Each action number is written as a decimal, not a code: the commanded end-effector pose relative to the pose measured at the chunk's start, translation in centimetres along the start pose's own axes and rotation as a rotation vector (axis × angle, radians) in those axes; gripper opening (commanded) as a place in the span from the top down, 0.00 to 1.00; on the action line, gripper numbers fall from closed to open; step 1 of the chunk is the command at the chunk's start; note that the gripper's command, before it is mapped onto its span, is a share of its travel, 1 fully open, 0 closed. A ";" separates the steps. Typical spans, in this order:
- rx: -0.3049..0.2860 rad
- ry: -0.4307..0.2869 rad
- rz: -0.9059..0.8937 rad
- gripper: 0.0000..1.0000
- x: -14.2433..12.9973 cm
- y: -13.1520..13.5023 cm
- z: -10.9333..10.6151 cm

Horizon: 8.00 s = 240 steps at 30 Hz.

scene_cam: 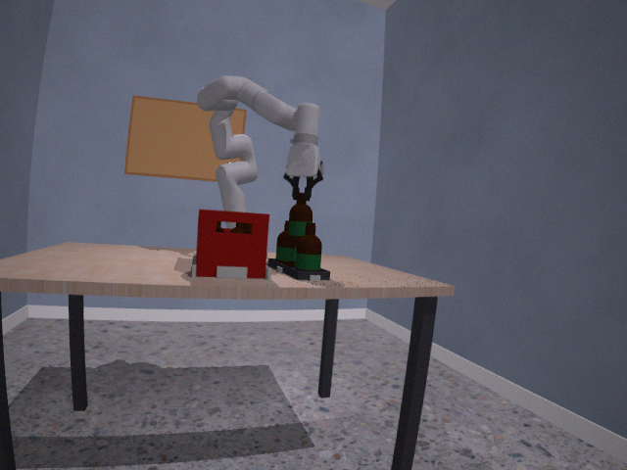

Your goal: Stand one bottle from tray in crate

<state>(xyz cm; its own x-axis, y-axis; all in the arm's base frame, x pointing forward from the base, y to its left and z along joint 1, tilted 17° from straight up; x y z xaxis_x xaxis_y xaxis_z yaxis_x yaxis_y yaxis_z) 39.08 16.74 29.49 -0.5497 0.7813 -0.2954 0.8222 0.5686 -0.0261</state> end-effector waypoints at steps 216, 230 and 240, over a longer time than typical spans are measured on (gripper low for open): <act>-0.005 -0.001 0.000 1.00 -1.6 -1.5 -9.1; -0.005 -0.001 0.000 1.00 -3.2 -3.0 -9.1; -0.005 -0.001 0.000 1.00 -4.5 -4.3 -9.1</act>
<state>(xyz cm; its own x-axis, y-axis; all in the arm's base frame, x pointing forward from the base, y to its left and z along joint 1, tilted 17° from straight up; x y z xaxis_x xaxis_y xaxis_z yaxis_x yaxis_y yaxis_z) 36.78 13.62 39.28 -0.5506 0.7809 -0.2951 0.8216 0.5694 -0.0262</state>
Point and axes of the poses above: the point where the finger pads meet when closed, its own z axis out along the fingers, its own y axis across the jaws, x = y × z, the point moved 9 cm from there along -z, back along the fingers, and after that the axes turned 11 degrees about z, right-handed, at the moved point
